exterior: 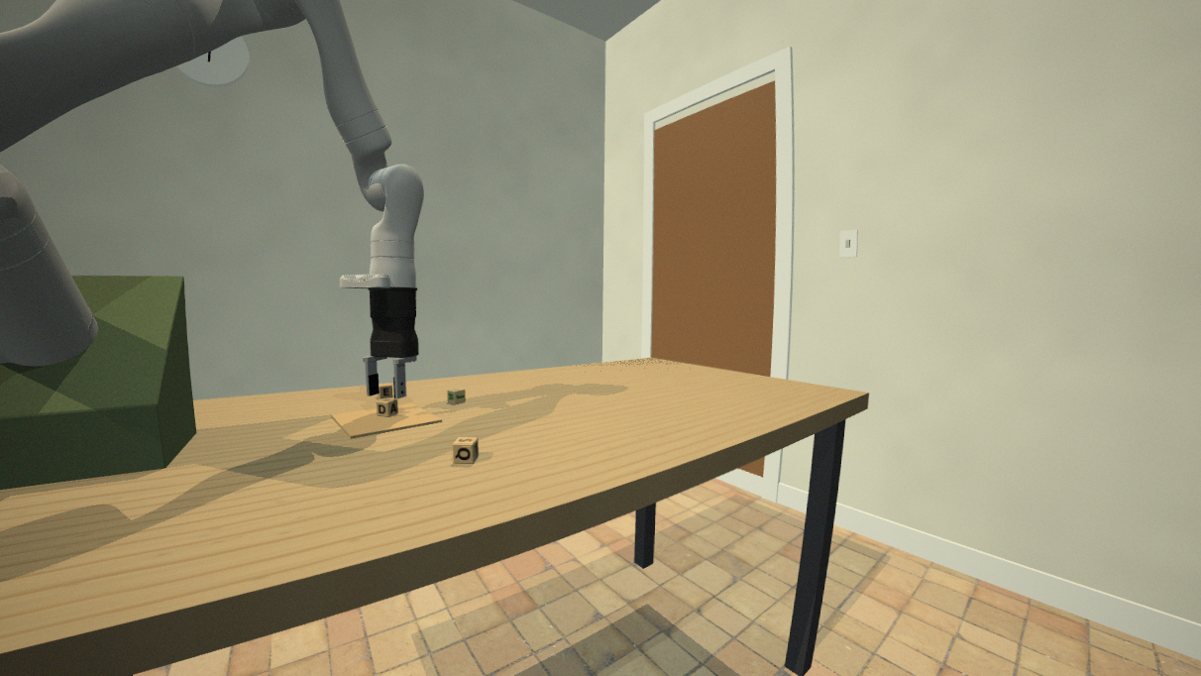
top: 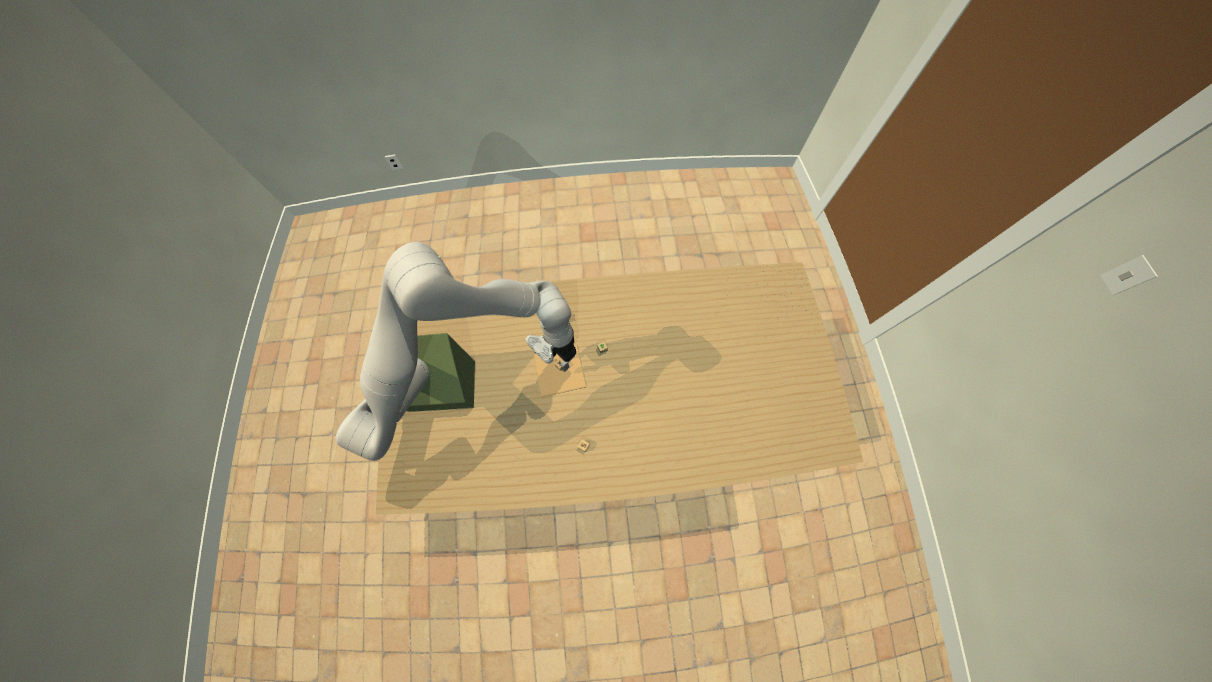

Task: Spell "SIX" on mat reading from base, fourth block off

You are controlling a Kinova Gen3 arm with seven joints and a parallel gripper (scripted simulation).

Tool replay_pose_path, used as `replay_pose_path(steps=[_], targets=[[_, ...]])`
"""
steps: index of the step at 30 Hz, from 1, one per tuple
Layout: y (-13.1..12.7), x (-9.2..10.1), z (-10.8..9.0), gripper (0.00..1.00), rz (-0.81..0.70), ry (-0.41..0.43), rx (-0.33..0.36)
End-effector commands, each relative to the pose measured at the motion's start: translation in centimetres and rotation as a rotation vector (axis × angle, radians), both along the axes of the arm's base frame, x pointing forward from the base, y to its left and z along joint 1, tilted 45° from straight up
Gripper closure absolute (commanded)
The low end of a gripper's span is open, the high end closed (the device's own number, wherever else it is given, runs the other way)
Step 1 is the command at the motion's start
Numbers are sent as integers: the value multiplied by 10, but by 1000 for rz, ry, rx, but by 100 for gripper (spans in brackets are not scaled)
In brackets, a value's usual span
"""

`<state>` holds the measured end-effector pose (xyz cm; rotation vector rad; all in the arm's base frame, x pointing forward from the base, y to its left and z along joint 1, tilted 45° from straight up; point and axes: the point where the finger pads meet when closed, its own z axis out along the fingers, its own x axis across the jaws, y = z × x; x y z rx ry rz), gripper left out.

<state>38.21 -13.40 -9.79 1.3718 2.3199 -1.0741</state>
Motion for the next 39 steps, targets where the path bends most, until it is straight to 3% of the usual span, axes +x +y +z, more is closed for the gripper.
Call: replay_pose_path(steps=[1, 20, 39], targets=[[1, 1, 0, 0, 1, -1, 1], [0, 0, -1, 0, 1, -1, 1], [-20, -4, -20, 0, 1, -1, 1]])
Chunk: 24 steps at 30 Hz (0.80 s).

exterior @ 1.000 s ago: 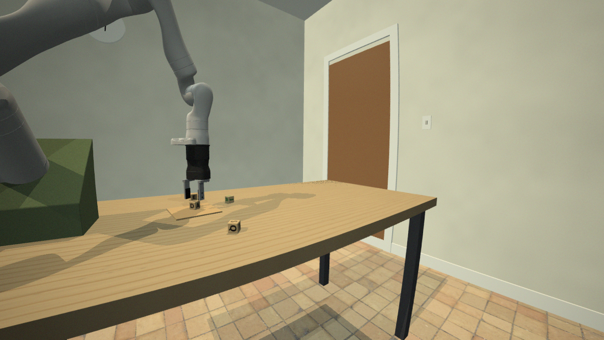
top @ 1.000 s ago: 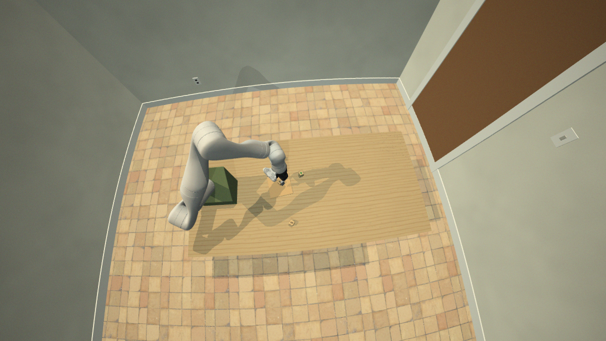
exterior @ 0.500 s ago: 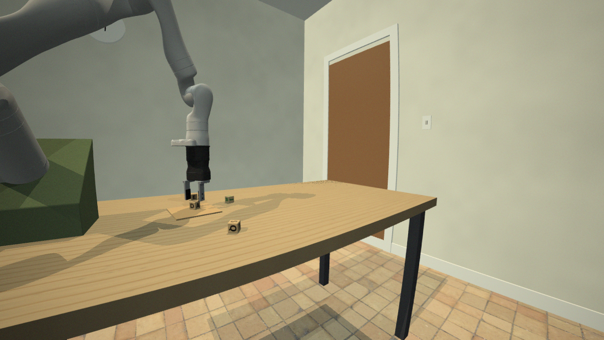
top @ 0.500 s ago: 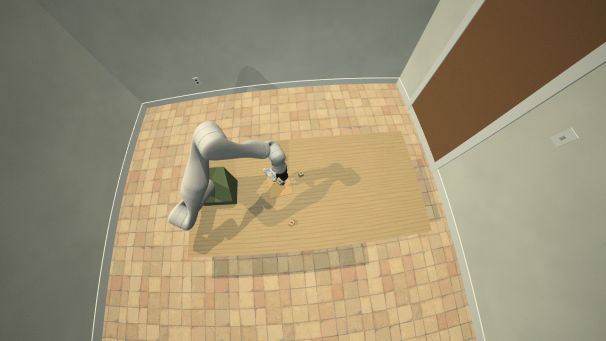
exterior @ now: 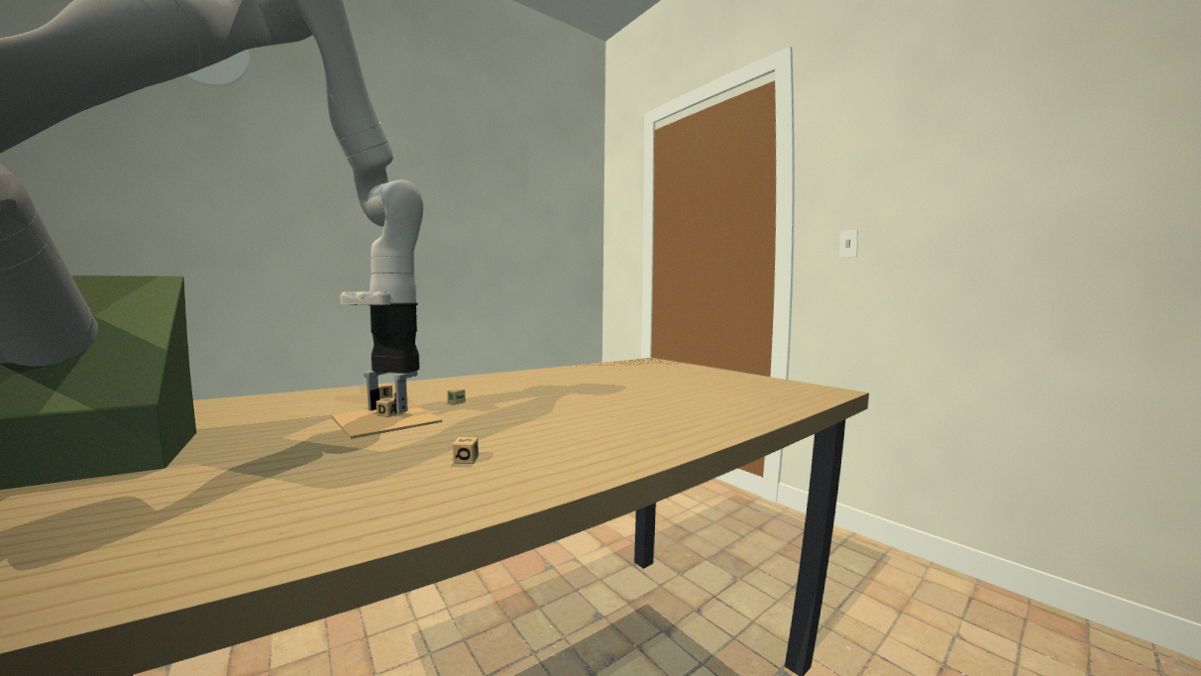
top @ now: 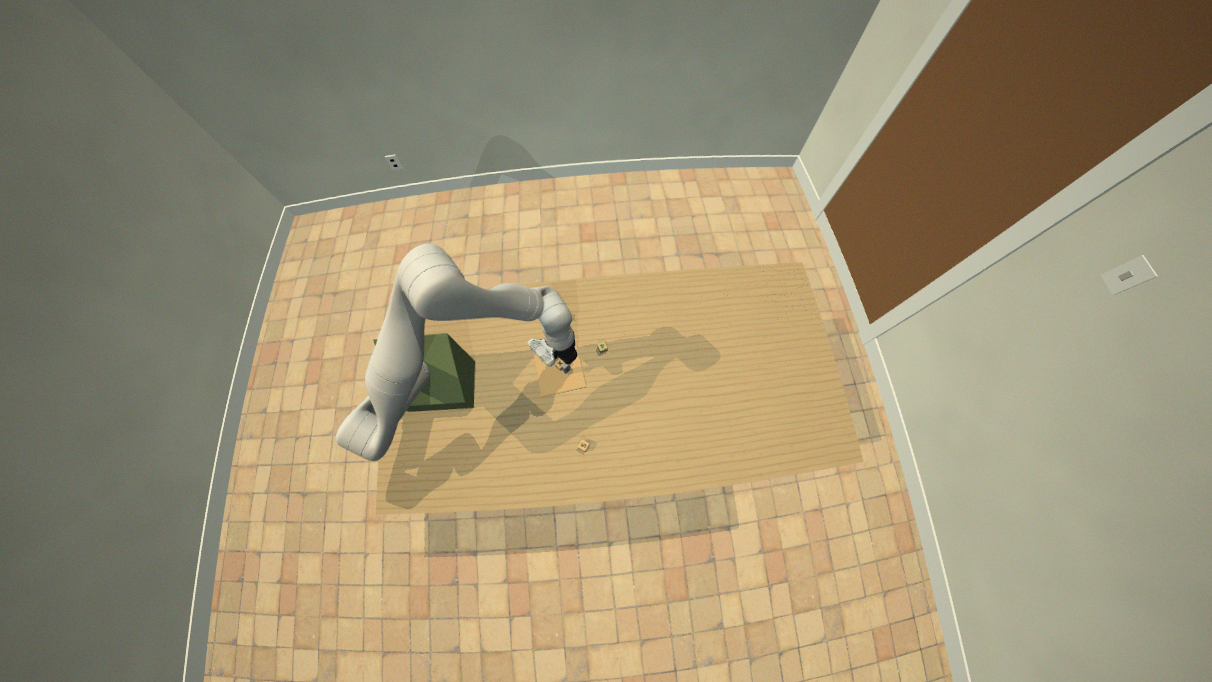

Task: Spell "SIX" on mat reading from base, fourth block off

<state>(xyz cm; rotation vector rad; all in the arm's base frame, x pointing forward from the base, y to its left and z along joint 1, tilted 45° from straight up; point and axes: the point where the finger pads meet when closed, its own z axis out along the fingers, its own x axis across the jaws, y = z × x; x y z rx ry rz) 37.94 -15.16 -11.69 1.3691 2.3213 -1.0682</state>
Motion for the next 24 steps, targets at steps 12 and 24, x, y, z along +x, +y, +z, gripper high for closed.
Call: replay_pose_path(steps=[12, 24], targets=[[-4, -1, -3, 0, -2, 1, -1], [-4, -1, -3, 0, -2, 1, -1]])
